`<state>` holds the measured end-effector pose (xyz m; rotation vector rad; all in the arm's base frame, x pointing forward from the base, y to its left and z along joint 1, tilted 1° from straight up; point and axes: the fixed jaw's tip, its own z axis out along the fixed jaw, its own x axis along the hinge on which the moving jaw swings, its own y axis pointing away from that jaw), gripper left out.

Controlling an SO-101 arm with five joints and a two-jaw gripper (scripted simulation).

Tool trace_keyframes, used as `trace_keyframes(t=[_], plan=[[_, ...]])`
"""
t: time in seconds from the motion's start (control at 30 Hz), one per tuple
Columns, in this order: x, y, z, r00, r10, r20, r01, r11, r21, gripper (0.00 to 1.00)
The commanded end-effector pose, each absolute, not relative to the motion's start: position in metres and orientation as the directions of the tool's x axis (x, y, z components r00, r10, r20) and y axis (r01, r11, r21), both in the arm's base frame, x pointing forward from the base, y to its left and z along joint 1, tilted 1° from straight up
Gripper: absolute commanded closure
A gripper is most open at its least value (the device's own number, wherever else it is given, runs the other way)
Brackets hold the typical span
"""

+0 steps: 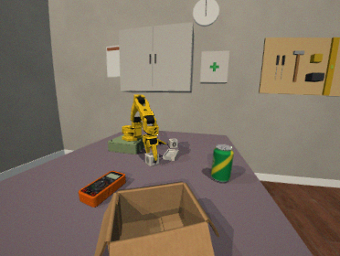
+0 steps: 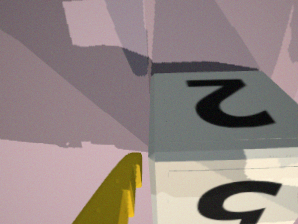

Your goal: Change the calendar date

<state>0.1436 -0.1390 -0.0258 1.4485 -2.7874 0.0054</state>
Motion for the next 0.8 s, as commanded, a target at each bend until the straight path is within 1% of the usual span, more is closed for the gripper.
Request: trace_keyframes(t=[0.0, 0.77], plan=[[0.1395, -0.1359, -0.0326, -0.574, -0.819, -0.003, -0.819, 0.574, 0.021, 0.65], [0.1400, -0.1363, -0.0334, -0.574, -0.819, -0.003, -0.819, 0.574, 0.021, 0.66]])
